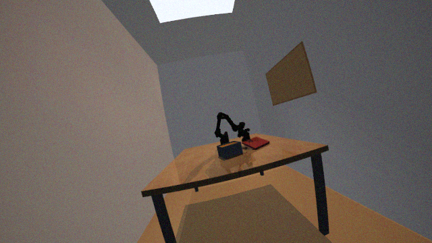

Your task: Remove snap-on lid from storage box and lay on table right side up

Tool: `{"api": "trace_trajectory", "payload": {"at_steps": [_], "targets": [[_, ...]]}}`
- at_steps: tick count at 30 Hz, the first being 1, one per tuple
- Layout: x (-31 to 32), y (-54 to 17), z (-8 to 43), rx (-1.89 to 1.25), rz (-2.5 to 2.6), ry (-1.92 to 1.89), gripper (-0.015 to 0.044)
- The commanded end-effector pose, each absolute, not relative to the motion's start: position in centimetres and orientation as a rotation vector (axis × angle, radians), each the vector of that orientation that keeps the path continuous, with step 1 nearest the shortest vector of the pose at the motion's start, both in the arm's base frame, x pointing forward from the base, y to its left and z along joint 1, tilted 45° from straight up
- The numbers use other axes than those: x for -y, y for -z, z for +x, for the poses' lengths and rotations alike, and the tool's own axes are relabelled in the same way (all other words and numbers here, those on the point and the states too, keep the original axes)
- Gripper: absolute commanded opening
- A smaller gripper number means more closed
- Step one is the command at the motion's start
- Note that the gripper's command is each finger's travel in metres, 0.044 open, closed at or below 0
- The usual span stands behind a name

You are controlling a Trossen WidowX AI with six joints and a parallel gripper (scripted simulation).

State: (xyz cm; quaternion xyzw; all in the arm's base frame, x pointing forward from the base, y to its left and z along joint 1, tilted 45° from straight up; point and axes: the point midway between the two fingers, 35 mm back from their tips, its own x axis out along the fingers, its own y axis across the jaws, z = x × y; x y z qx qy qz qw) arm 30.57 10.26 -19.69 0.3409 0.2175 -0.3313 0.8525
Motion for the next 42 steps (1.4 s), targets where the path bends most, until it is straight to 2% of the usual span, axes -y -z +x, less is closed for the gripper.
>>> {"api": "trace_trajectory", "payload": {"at_steps": [1,7,9,15,42], "targets": [[-10.5,19.5,30.8,-0.458,0.722,0.704,0.0105],[-10.5,19.5,30.8,-0.458,0.722,0.704,0.0263],[-10.5,19.5,30.8,-0.458,0.722,0.704,0.0275],[-10.4,19.4,29.6,-0.459,0.722,0.704,0.0433],[-10.3,18.5,24.1,-0.463,0.723,0.705,0.0440]]}}
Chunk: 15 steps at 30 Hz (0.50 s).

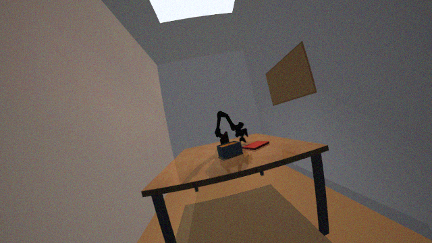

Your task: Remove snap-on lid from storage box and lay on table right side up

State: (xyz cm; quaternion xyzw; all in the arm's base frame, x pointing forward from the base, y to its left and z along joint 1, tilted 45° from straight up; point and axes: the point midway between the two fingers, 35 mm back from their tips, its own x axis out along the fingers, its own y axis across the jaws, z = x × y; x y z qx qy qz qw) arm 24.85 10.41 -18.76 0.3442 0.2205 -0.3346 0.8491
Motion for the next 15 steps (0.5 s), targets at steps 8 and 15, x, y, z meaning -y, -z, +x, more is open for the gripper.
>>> {"api": "trace_trajectory", "payload": {"at_steps": [8,15], "targets": [[-11.0,18.0,24.0,-0.463,0.723,0.705,0.0440],[-11.9,17.0,23.7,-0.464,0.723,0.706,0.0440]]}}
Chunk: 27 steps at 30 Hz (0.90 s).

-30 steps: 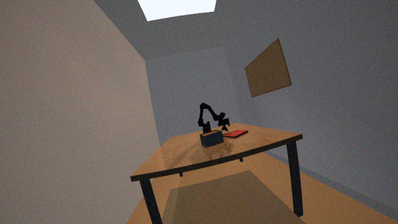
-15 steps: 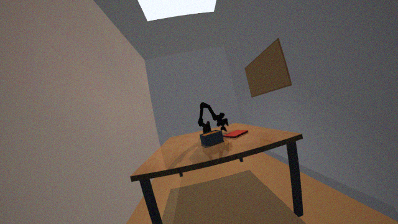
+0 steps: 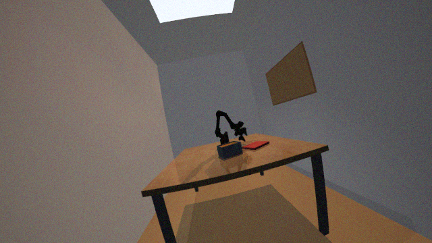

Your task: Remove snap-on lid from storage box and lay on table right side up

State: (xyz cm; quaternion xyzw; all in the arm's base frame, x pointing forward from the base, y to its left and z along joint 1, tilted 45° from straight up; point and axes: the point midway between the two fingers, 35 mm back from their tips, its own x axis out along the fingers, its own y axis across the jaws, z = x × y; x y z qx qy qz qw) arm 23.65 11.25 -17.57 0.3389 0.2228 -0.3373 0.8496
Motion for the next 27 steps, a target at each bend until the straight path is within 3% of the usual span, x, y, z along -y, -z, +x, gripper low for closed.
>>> {"api": "trace_trajectory", "payload": {"at_steps": [1,27], "targets": [[-12.0,16.9,23.6,-0.464,0.724,0.706,0.0440],[-15.4,13.0,22.4,-0.467,0.725,0.706,0.0440]]}}
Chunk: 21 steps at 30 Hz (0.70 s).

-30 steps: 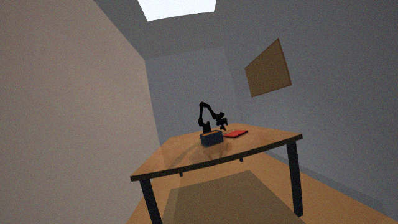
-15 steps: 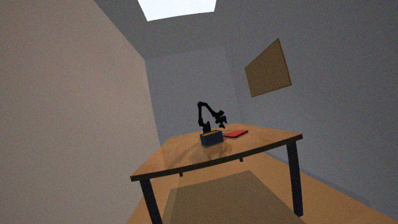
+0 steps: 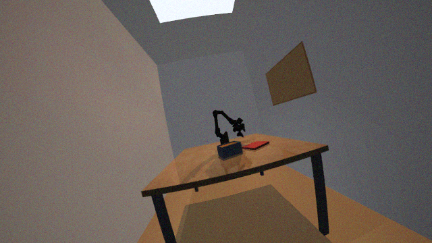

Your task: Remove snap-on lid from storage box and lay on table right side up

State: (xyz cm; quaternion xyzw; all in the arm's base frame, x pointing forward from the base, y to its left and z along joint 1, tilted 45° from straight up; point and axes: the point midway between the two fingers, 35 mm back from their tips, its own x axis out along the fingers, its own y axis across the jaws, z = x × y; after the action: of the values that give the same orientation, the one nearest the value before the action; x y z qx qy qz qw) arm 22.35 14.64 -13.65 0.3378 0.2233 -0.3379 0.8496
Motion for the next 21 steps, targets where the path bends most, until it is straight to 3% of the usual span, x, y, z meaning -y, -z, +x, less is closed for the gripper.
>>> {"api": "trace_trajectory", "payload": {"at_steps": [1,21], "targets": [[-15.54,12.89,22.33,-0.467,0.725,0.706,0.0440],[-15.39,12.81,22.11,-0.467,0.724,0.706,0.0440]]}}
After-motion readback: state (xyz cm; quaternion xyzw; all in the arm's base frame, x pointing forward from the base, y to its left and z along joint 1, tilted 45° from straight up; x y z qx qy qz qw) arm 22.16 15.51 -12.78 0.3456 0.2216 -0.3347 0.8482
